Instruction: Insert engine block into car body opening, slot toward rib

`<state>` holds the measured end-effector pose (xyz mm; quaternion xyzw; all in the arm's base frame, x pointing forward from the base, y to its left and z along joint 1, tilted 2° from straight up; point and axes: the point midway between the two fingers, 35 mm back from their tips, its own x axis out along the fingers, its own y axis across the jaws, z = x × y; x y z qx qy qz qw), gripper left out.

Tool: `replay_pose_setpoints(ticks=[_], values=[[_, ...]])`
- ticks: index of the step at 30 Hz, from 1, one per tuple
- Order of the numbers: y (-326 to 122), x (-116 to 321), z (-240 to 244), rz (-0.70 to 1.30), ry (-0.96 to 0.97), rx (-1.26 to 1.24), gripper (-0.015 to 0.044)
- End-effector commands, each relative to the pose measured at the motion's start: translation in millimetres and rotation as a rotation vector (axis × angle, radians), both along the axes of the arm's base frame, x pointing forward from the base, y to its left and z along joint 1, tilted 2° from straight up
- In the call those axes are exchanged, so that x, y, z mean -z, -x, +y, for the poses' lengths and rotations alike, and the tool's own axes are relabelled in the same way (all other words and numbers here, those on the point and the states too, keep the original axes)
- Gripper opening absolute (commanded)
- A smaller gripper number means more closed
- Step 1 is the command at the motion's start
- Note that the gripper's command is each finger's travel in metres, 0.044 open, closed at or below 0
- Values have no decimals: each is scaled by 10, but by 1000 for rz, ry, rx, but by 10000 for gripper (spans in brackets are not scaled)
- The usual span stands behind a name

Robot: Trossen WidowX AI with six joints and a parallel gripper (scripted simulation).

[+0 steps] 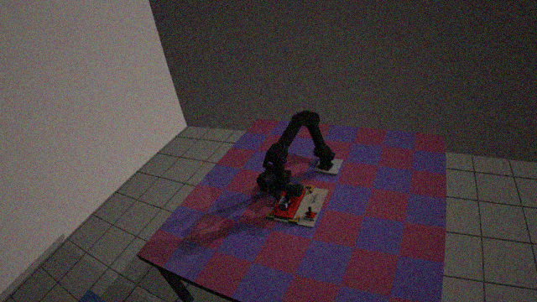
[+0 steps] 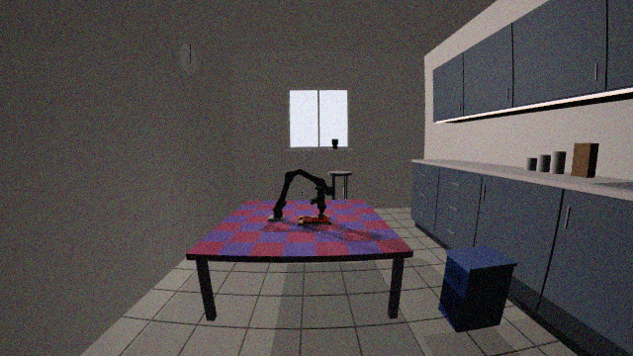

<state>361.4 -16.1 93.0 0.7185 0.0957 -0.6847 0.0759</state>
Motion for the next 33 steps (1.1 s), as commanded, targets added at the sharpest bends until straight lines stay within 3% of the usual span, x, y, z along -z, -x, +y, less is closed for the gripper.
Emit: replay_pose_setpoints(ticks=[1,33], values=[[-1,26,4,3,-3,-10,159],[-1,96,7,3,-4,1,159]])
